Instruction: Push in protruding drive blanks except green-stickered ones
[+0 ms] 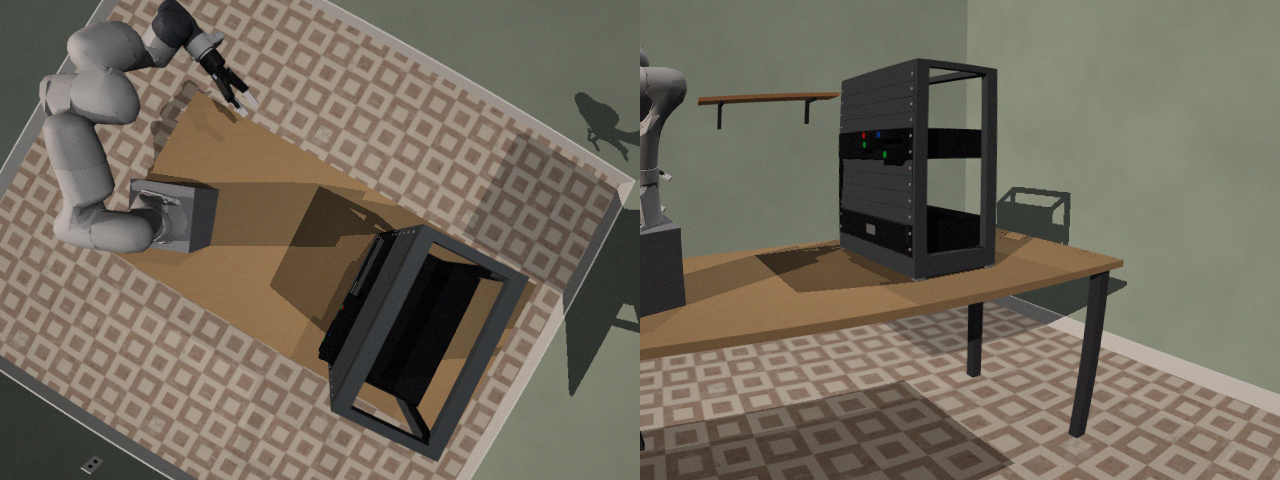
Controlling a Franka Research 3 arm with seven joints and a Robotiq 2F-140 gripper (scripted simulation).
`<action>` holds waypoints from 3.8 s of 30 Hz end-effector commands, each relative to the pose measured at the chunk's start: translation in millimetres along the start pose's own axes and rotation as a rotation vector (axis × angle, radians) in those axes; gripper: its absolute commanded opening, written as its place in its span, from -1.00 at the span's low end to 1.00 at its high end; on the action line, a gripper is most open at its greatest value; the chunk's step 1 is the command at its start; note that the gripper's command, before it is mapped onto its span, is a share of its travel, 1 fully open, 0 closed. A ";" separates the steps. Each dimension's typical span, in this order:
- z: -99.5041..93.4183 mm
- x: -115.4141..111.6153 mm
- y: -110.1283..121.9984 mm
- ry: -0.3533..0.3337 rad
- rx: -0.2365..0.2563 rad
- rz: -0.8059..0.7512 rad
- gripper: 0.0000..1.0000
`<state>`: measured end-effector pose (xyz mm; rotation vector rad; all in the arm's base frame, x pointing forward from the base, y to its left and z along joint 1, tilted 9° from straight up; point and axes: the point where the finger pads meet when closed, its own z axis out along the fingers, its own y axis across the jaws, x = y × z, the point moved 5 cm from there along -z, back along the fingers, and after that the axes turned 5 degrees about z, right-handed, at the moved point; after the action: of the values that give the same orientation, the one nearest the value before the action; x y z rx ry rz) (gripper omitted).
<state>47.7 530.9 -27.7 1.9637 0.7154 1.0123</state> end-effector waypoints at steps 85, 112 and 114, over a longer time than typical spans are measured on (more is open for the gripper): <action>118.5 71.5 185.6 -0.924 0.156 0.381 1.00; 159.1 101.4 278.2 -1.483 0.508 0.749 1.00; 162.9 105.0 287.0 -1.531 0.549 0.788 1.00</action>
<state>273.2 393.7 193.0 2.6936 -0.7700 -0.4813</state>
